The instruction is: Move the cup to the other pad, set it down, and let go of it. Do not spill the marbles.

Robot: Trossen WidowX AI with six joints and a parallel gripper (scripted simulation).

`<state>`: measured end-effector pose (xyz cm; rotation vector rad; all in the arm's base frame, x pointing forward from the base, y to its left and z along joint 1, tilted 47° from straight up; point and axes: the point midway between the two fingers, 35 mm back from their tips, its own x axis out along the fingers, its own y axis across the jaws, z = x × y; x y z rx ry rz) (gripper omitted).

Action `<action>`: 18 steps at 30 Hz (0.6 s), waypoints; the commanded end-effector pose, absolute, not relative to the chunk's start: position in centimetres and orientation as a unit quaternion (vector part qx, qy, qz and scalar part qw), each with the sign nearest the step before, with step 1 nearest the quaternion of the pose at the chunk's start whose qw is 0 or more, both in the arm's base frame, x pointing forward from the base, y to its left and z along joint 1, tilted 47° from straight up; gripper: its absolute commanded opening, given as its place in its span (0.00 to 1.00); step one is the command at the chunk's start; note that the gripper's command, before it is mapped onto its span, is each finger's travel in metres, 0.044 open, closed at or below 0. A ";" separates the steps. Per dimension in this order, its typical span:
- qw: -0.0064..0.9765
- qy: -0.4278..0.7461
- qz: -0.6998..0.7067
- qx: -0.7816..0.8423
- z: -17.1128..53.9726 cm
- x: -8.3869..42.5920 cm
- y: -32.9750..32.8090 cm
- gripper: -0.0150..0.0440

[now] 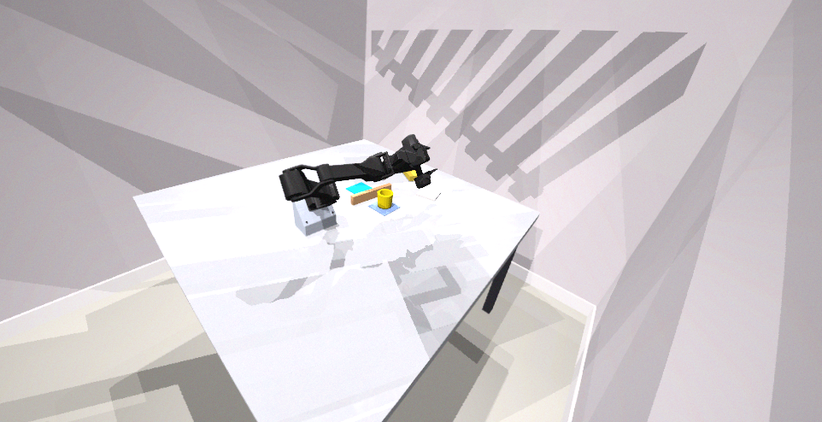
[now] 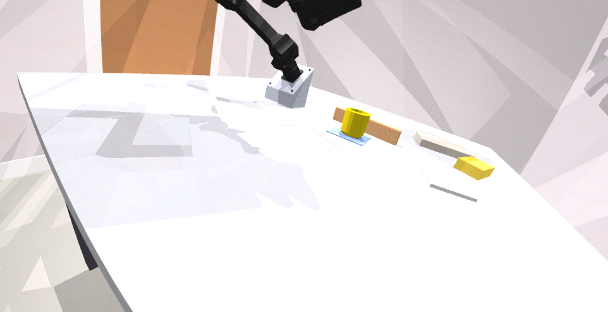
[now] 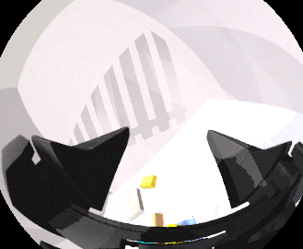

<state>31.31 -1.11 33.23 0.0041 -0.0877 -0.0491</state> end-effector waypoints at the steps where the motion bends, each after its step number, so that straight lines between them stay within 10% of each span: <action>1: 0.999 -0.036 -0.026 -0.001 32.9 31.5 -1.1 0.89; 9: 0.934 0.305 -0.043 -0.180 18.8 35.1 0.0 0.54; 18: 0.651 0.598 0.045 -0.466 7.9 30.9 0.6 0.54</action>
